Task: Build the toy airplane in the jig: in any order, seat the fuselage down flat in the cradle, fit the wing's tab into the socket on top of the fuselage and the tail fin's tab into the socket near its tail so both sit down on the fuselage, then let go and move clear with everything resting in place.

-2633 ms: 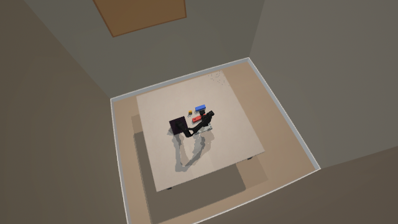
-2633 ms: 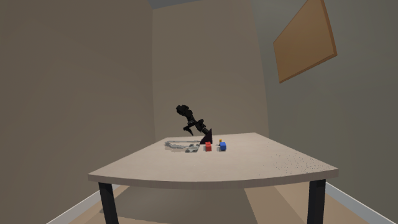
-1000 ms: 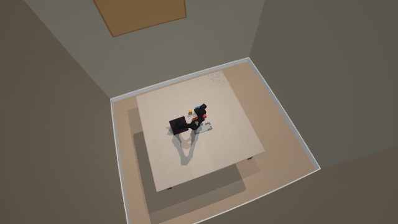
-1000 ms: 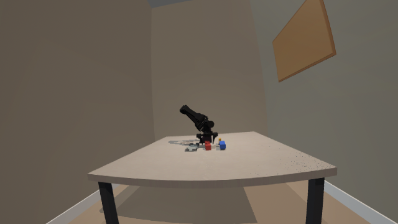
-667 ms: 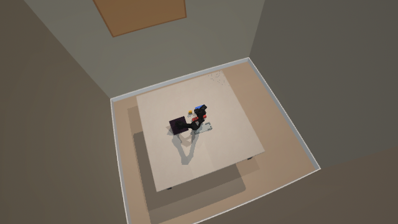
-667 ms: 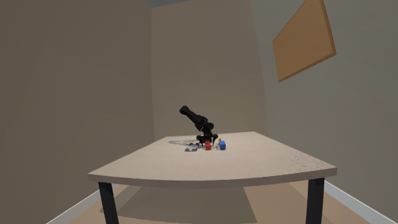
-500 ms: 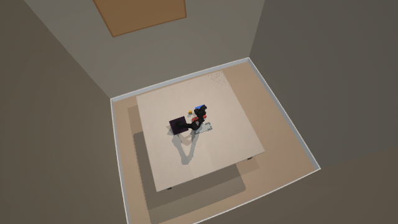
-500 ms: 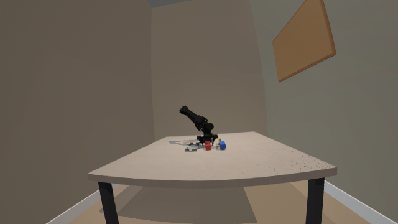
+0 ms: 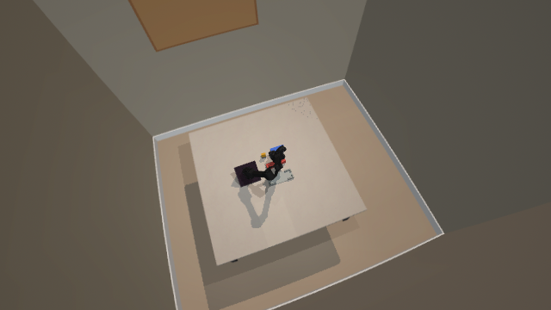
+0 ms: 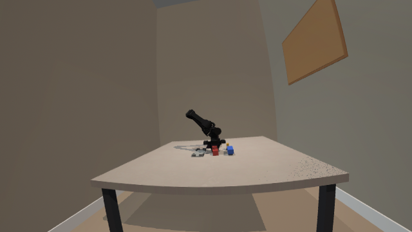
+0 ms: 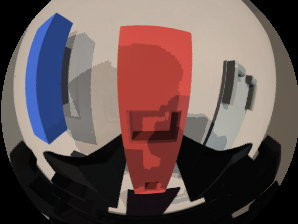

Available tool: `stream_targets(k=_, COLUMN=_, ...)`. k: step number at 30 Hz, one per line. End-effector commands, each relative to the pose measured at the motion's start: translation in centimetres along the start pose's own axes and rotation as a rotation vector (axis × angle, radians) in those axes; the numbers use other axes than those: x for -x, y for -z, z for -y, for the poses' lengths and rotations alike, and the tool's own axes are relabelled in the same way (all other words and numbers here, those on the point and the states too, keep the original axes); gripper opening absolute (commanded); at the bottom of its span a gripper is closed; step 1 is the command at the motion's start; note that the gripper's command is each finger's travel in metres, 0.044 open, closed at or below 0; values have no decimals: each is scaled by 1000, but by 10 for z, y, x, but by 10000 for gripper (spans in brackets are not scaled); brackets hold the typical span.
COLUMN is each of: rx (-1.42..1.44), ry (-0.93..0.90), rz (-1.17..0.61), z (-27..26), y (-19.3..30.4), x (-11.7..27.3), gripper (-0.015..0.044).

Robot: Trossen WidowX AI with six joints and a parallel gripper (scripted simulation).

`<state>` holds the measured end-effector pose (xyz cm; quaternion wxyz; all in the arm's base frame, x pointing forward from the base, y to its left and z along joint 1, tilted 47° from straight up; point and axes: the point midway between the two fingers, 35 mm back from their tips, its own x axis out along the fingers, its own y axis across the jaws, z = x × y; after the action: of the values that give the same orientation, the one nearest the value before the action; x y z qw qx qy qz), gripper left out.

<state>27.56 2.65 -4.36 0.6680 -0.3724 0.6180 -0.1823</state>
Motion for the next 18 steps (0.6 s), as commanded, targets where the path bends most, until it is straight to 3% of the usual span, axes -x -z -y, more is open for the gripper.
stream_targets(k=1, rx=3, ry=0, rz=2, z=0, y=-1, x=4, gripper=52)
stream_targets(k=3, rx=4, ry=-2, rz=3, z=-1, y=-3, x=9, gripper=0)
stream_targets(k=18, rx=5, ry=-11, rz=5, z=-4, y=-8, x=53, gripper=0)
